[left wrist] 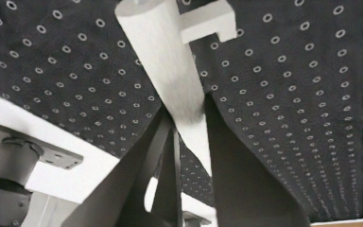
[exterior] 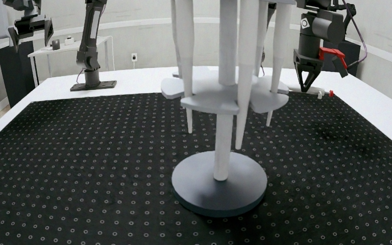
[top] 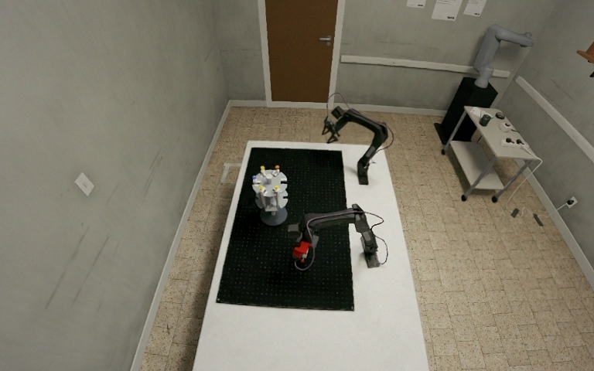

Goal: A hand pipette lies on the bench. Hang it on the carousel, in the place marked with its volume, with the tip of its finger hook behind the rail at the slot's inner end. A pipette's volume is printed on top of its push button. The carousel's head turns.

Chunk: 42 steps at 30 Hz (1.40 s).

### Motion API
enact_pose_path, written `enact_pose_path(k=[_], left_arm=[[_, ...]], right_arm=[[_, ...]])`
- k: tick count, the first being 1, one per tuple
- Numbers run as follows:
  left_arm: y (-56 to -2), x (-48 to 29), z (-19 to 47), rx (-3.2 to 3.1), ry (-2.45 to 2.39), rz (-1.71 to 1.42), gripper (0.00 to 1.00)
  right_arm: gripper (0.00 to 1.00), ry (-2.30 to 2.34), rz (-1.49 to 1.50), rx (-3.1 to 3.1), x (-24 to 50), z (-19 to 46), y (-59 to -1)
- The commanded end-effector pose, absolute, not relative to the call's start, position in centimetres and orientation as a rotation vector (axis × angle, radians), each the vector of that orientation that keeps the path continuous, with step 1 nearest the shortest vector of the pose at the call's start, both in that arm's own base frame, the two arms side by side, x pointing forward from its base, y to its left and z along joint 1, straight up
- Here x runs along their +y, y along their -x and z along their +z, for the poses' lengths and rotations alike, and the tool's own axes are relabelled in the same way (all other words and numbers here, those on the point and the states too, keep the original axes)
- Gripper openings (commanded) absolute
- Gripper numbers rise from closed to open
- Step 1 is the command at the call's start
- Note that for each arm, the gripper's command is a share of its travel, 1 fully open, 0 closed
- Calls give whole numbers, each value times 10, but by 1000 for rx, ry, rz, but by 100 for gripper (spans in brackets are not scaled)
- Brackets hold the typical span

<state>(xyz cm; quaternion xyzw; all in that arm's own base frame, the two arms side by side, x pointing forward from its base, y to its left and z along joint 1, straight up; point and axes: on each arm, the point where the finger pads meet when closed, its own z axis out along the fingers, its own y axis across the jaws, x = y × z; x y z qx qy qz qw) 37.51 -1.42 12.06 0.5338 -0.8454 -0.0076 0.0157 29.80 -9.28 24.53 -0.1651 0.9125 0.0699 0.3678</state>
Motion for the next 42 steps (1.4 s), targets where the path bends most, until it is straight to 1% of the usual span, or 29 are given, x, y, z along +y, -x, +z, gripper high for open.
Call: enact_pose_path(k=[1,33,36,42], left_arm=[[-377,-17,133,-2657,-1720,10,12],[-318,-98,133,-2655,-1718,17,12],[-321,-102,138,-2664,-1724,40,12],[-302,-116,134,-2649,-1715,6,12]], right_arm=[[100,429,168,2317,-96,253,-302],[100,429,168,2317,-96,253,-302],[100,429,168,2317,-96,253,-302],[100,429,168,2317,-96,253,-302]])
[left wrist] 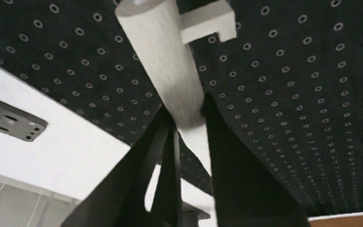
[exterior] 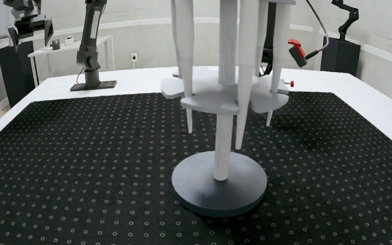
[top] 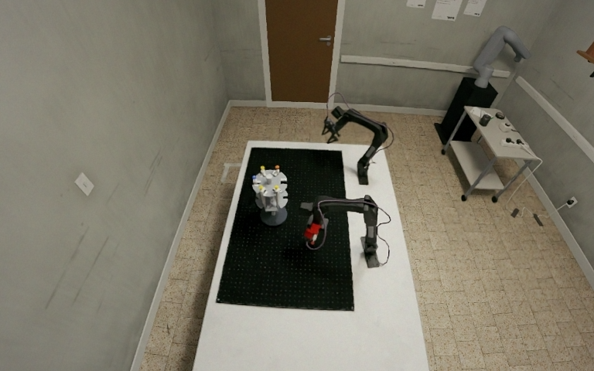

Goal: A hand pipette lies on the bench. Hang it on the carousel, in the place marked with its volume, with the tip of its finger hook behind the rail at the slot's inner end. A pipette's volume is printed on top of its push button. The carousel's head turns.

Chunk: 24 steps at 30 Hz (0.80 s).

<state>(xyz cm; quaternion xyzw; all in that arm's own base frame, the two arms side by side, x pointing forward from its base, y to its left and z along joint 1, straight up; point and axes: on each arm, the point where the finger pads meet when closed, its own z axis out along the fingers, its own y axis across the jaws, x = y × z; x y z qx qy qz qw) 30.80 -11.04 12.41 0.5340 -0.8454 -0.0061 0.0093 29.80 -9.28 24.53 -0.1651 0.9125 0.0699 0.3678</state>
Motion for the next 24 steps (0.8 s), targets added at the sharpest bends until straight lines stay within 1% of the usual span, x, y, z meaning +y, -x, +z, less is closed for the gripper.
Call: enact_pose_path(k=[1,24], left_arm=[[-301,-119,134,-2650,-1715,9,12],[-262,-176,139,-2650,-1716,22,12]], right_arm=[[100,429,168,2317,-96,253,-302],[100,429,168,2317,-96,253,-302]])
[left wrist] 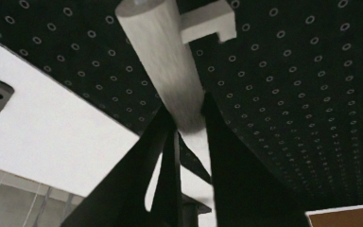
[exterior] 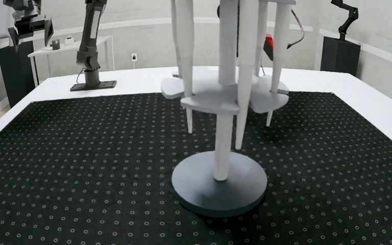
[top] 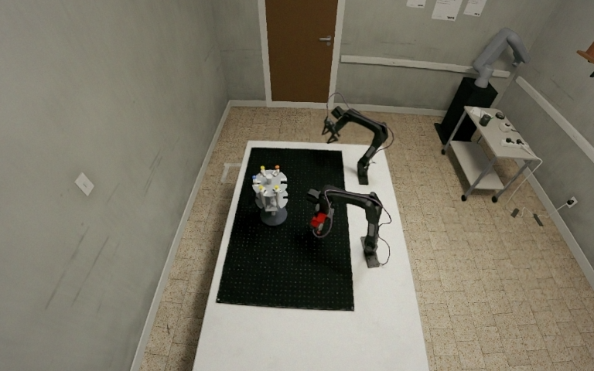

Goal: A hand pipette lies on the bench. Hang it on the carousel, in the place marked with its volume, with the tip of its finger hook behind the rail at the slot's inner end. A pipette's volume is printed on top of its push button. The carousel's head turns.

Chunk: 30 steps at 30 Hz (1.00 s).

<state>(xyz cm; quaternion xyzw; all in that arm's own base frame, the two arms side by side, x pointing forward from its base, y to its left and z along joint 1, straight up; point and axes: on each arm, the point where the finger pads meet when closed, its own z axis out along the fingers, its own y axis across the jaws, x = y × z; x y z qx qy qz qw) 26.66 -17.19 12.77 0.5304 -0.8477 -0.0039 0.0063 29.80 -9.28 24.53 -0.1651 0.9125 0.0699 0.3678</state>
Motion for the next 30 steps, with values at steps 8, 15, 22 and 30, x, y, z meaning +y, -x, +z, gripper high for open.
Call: enact_pose_path(k=[8,15,22,30], left_arm=[[-251,-192,142,-2651,-1716,30,12],[-241,-211,146,-2727,-1600,52,12],[-244,-208,146,-2856,-1363,49,12],[-244,-208,146,-2957,-1135,46,12]], right_arm=[[100,429,168,2317,-96,253,-302],[100,429,168,2317,-96,253,-302],[100,429,168,2317,-96,253,-302],[100,429,168,2317,-96,253,-302]])
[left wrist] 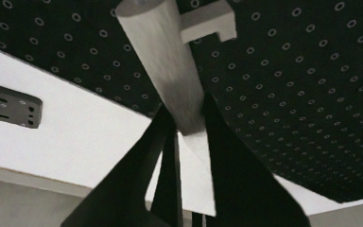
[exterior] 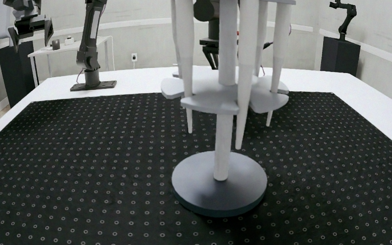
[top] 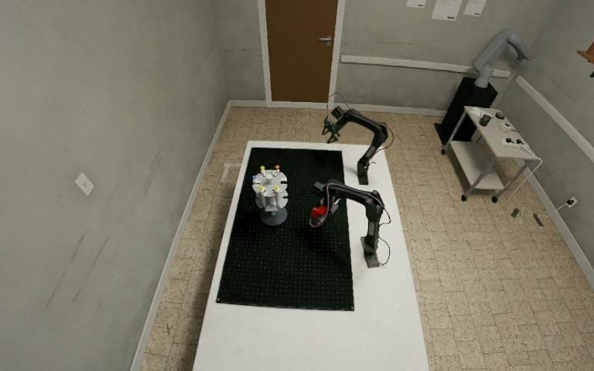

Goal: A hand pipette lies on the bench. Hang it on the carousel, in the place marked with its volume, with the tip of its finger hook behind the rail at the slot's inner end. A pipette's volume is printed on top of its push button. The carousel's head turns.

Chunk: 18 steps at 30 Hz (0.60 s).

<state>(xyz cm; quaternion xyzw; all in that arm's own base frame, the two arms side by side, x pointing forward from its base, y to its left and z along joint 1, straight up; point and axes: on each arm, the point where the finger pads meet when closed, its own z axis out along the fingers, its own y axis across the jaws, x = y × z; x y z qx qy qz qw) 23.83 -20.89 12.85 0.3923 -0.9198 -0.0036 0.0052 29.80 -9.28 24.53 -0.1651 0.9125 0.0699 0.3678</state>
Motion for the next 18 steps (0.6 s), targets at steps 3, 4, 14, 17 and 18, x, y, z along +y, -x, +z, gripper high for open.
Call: enact_pose_path(k=[3,4,14,17,18], left_arm=[[-244,-208,146,-3016,-971,44,12],[-244,-208,146,-3034,-915,43,12],[-244,-209,146,-3135,-503,42,12],[-244,-209,146,-3135,-503,43,12],[-244,-209,146,-3144,-446,42,12]], right_arm=[[100,429,168,2317,-96,253,-302],[100,429,168,2317,-96,253,-302],[100,429,168,2317,-96,253,-302],[100,429,168,2317,-96,253,-302],[100,429,168,2317,-96,253,-302]])
